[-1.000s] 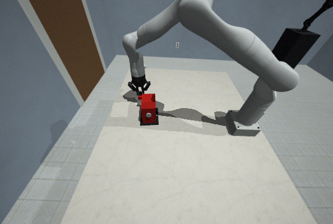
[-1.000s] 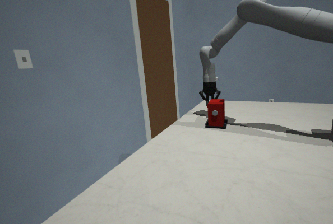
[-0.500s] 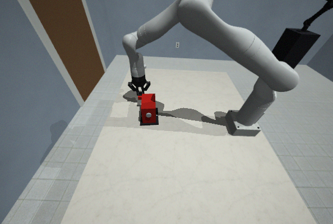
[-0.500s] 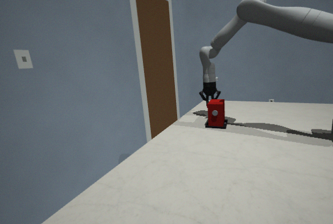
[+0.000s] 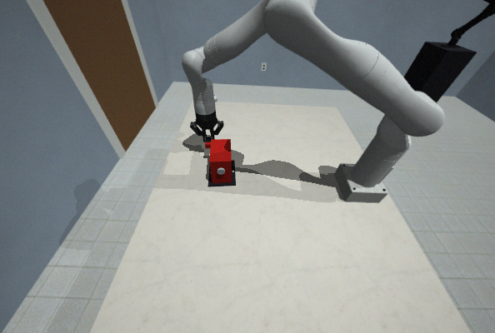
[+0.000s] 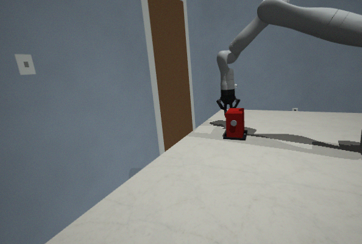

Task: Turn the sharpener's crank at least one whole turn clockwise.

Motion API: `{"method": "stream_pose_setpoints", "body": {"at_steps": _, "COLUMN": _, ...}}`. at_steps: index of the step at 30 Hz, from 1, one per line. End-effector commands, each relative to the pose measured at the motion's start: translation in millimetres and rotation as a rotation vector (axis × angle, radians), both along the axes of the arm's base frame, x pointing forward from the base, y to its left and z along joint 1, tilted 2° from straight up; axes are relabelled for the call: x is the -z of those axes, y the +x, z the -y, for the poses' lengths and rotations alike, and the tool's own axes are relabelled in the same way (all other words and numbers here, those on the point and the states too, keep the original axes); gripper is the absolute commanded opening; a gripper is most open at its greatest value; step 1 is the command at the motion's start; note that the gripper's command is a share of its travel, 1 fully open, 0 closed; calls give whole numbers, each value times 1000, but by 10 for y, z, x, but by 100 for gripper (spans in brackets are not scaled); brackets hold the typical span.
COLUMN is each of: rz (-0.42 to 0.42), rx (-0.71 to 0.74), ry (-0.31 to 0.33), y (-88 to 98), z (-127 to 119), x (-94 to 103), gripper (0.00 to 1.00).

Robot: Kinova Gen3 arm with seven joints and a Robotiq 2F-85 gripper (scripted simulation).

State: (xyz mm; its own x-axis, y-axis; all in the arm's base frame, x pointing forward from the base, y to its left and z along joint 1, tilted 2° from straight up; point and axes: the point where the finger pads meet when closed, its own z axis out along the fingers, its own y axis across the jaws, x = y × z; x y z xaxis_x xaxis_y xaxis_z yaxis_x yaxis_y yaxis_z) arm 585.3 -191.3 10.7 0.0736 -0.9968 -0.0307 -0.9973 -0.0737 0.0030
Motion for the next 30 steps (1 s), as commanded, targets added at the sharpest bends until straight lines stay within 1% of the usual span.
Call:
{"method": "stream_pose_setpoints", "body": {"at_steps": 1, "rz": 5, "rx": 9, "ry": 2, "y": 14, "z": 2, "x": 7, "gripper": 0}}
{"method": "stream_pose_setpoints", "body": {"at_steps": 14, "rz": 5, "rx": 9, "ry": 2, "y": 14, "z": 2, "x": 37, "gripper": 0}}
{"method": "stream_pose_setpoints", "body": {"at_steps": 22, "rz": 6, "rx": 13, "ry": 2, "y": -20, "z": 6, "x": 188, "gripper": 0}}
{"method": "stream_pose_setpoints", "body": {"at_steps": 25, "rz": 5, "rx": 9, "ry": 3, "y": -20, "z": -2, "x": 214, "gripper": 0}}
{"method": "stream_pose_setpoints", "body": {"at_steps": 30, "rz": 6, "rx": 16, "ry": 2, "y": -90, "z": 11, "x": 317, "gripper": 0}}
